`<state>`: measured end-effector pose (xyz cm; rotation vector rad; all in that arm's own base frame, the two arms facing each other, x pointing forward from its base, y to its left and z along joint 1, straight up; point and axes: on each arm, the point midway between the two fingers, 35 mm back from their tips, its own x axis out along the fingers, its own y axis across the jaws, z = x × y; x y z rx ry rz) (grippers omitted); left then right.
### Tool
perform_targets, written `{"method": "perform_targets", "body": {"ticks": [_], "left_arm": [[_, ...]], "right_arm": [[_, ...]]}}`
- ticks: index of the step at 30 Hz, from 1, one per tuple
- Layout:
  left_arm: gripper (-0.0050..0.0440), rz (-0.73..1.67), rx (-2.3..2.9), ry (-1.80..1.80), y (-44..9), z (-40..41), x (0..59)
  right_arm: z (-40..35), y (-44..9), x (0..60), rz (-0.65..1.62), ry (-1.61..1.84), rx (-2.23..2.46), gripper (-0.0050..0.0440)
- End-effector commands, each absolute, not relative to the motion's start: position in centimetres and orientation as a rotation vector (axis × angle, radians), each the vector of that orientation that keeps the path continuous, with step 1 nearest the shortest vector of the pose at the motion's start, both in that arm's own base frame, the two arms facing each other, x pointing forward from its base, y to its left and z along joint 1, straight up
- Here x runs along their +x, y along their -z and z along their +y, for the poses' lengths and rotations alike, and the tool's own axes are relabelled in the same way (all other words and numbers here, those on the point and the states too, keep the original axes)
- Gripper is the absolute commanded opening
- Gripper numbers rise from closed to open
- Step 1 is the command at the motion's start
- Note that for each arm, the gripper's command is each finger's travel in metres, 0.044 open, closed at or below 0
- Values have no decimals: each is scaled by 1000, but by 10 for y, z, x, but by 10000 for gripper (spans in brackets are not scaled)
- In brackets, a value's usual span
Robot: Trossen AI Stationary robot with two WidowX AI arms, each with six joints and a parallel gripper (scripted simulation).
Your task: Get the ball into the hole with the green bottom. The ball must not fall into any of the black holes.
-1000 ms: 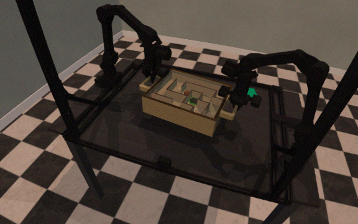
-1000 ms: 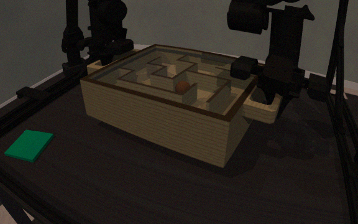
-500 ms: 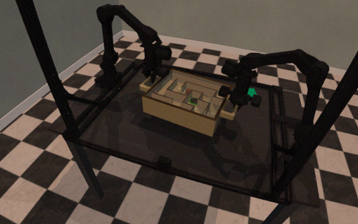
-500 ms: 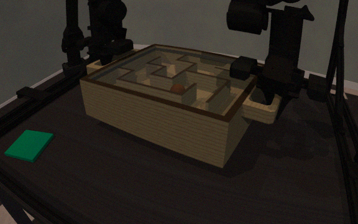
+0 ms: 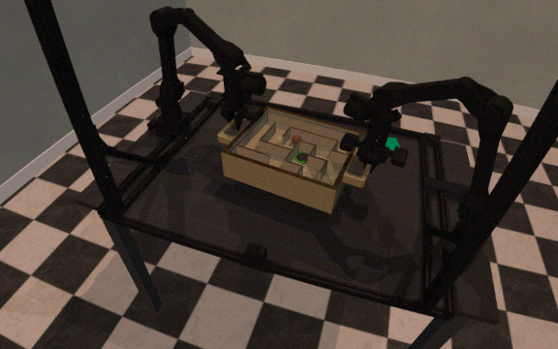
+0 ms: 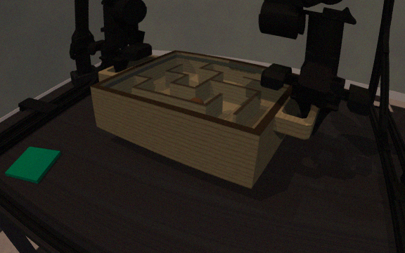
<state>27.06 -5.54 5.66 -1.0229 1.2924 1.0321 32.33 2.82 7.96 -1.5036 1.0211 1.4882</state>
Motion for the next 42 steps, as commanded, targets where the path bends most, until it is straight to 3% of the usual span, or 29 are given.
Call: {"method": "perform_targets", "body": {"ticks": [1,42], "left_arm": [[20,1315,-1038,-1024,-56,-53,270],[20,1318,-1040,-1023,-56,-53,270]], "right_arm": [[28,-81,325,999,-1499,-1484,20],[27,-81,325,997,-1501,-1481,20]]}}
